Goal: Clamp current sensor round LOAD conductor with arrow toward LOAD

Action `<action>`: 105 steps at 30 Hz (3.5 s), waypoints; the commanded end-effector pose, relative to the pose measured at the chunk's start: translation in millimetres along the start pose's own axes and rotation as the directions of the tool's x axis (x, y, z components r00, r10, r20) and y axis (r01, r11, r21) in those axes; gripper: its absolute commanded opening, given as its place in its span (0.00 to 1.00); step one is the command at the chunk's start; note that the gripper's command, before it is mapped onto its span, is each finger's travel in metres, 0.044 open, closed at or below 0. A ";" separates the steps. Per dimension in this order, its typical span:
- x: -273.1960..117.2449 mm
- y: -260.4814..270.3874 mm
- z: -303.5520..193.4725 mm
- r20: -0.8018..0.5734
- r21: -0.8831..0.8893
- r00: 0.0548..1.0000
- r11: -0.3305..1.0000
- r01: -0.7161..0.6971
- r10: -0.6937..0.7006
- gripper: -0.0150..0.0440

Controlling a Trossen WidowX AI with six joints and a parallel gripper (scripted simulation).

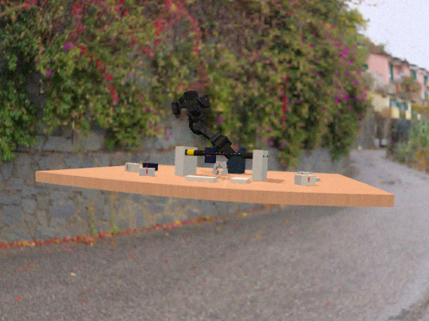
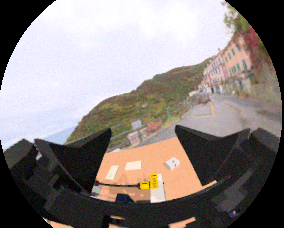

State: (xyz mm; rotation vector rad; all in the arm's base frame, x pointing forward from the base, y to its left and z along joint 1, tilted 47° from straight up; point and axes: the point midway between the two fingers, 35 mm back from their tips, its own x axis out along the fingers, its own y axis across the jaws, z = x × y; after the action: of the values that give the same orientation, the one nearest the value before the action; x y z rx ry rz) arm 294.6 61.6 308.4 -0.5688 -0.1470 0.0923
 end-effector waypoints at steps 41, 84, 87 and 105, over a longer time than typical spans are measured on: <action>46.5 7.5 -121.7 -0.905 -0.280 0.204 0.883 0.377 -0.374 1.00; -123.2 105.2 -206.6 -0.958 -0.263 -0.166 0.945 0.197 -0.232 1.00; -123.5 104.4 -211.1 -0.959 -0.262 -0.166 0.945 0.197 -0.231 1.00; -127.3 97.7 -239.8 -0.959 -0.261 -0.165 0.945 0.197 -0.230 1.00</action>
State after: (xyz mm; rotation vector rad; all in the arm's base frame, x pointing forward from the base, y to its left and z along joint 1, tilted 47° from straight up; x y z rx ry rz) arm 204.4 4.4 44.6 -0.4728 1.3915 -0.7618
